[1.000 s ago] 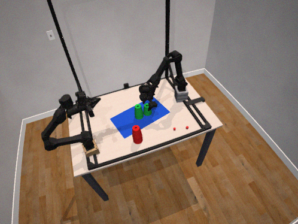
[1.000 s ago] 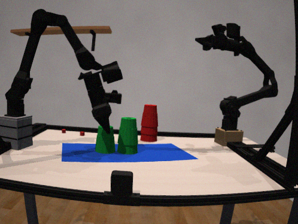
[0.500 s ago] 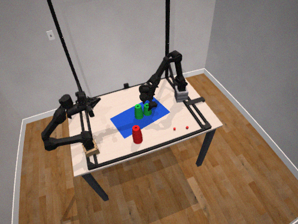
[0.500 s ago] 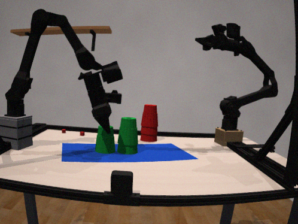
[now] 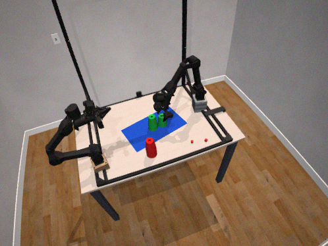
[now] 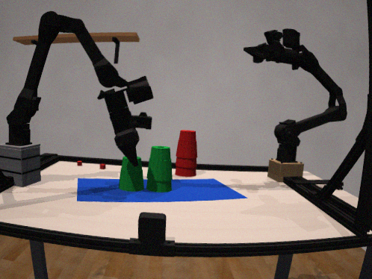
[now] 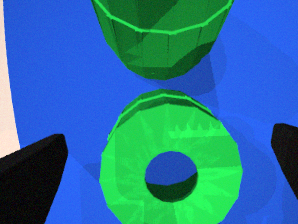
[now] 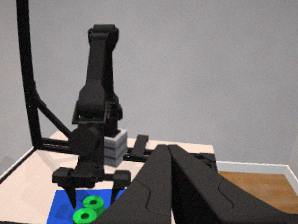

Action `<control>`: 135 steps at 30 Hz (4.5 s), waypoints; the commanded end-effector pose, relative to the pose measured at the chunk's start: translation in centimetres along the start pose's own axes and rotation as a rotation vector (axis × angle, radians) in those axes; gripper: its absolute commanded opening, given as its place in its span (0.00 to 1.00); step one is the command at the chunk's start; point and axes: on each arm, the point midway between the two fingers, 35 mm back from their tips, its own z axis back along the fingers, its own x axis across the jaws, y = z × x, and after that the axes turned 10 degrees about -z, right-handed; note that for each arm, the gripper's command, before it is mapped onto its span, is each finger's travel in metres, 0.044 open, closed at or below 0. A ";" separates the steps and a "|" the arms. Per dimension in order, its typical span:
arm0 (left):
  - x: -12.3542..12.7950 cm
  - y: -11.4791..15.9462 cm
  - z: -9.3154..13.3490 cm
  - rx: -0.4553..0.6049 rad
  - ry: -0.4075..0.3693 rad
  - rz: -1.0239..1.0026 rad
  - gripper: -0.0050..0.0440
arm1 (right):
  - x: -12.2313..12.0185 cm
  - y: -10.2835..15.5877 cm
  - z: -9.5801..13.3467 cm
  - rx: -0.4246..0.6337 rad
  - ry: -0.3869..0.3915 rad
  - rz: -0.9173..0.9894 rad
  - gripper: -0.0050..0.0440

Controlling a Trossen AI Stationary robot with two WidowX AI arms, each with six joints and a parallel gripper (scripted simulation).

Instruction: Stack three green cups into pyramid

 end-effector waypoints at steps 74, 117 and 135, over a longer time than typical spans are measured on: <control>-4.8 -0.1 38.4 -1.041 0.094 -0.163 1.00 | -0.1 0.0 0.0 0.001 0.005 -0.004 0.10; 4.0 1.6 19.6 -0.433 0.406 -0.392 1.00 | -0.1 0.0 0.0 0.001 0.005 -0.004 0.10; 9.9 7.9 11.2 -0.582 0.765 -0.110 1.00 | -0.1 0.0 0.0 0.001 0.005 -0.004 0.10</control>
